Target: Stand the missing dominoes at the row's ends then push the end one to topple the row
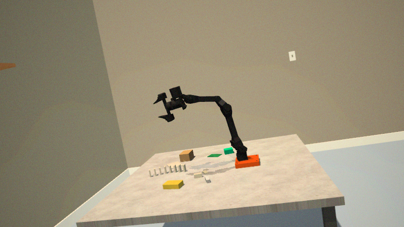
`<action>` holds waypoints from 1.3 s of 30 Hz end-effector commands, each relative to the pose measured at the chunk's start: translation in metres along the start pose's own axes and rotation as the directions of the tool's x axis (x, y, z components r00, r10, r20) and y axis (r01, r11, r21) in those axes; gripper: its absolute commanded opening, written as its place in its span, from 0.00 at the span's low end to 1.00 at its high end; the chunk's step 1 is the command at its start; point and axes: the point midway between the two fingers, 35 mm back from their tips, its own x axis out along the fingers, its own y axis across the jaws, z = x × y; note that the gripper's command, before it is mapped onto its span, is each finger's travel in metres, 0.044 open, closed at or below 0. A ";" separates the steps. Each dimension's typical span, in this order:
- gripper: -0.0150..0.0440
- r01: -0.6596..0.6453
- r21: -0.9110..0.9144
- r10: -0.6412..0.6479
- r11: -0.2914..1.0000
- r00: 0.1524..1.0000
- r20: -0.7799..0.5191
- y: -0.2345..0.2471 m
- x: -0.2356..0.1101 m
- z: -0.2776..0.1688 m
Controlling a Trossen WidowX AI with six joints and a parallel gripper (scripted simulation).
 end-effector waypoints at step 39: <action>1.00 0.714 -0.685 -0.989 0.146 0.130 -0.076 -0.414 -0.136 0.054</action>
